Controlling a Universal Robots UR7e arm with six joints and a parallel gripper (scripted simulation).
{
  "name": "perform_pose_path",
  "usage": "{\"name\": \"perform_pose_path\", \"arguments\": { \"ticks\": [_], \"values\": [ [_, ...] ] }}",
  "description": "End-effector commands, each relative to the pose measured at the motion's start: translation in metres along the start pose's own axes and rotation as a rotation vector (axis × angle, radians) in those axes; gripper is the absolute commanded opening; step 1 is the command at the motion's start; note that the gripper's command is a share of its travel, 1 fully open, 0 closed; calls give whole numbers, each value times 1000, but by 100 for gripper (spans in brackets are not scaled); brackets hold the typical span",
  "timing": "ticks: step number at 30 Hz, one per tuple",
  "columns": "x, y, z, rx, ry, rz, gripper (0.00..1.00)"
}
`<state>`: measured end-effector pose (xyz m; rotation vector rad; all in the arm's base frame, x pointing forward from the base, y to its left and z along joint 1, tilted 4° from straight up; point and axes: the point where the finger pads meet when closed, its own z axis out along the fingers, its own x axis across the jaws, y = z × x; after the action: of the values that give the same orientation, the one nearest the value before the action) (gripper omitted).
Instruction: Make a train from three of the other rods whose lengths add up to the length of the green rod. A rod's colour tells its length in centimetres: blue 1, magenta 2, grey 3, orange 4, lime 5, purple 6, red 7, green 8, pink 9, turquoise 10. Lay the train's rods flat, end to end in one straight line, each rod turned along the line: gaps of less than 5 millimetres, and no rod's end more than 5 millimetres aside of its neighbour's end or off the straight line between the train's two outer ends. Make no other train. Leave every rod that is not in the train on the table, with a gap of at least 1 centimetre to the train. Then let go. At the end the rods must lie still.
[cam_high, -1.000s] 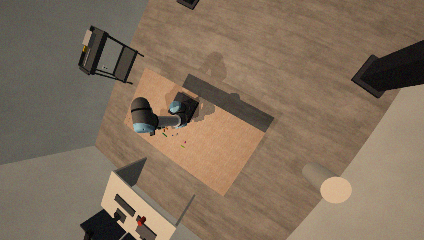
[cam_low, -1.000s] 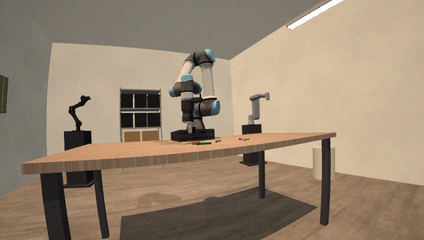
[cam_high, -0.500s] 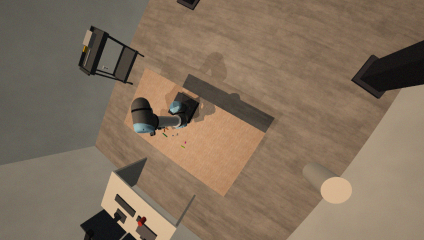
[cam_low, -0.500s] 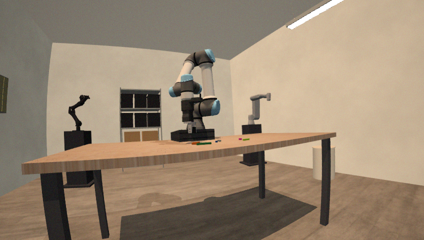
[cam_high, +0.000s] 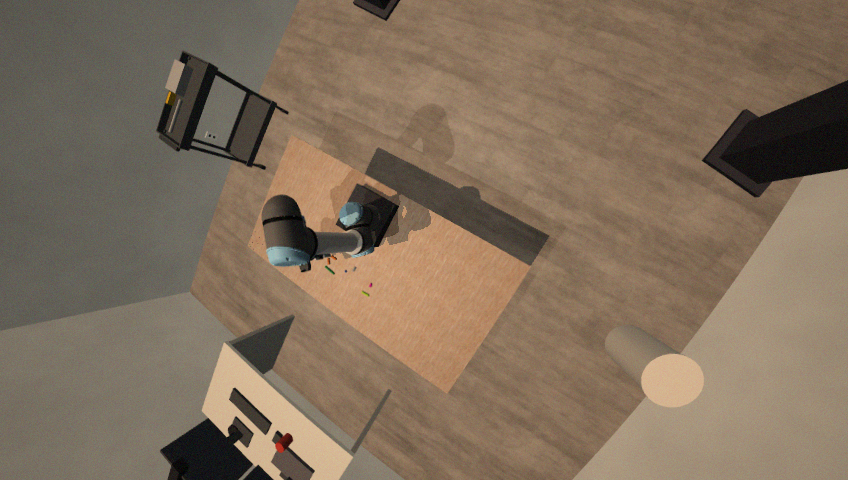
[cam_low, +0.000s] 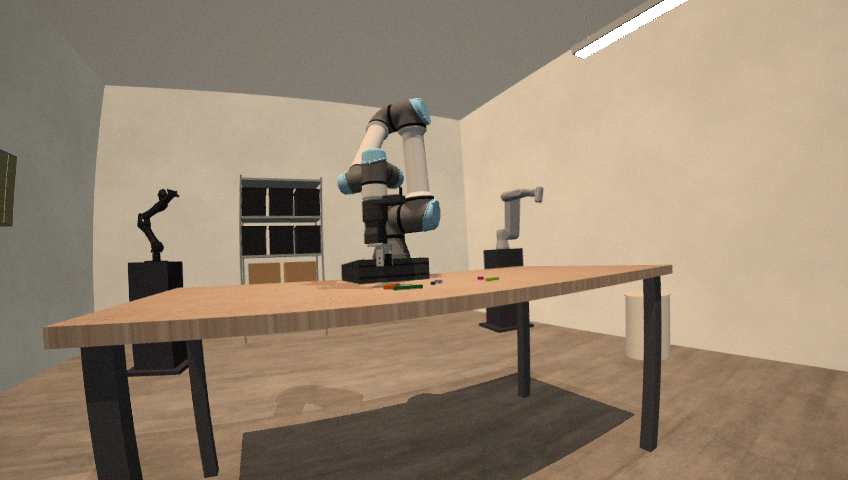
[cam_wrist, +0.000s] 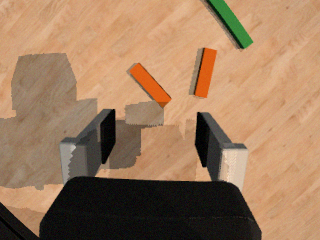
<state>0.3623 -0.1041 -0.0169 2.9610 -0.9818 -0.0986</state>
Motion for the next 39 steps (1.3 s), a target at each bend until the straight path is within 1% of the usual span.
{"name": "perform_pose_path", "arguments": {
  "ticks": [1,9,11,14,17,21,23,25,27,39],
  "values": [
    [0,1,0,0,0,2,100],
    [0,0,0,0,0,2,100],
    [-4,-5,0,0,0,0,100],
    [-20,-24,0,1,-1,0,100],
    [-45,-50,0,1,-1,0,100],
    [-65,-68,0,1,-1,0,100],
    [-65,-68,0,1,-1,0,100],
    [-79,-79,1,1,-1,0,100],
    [-85,-83,1,0,-2,0,100],
    [-83,-85,-1,1,4,0,100]
  ]
}}
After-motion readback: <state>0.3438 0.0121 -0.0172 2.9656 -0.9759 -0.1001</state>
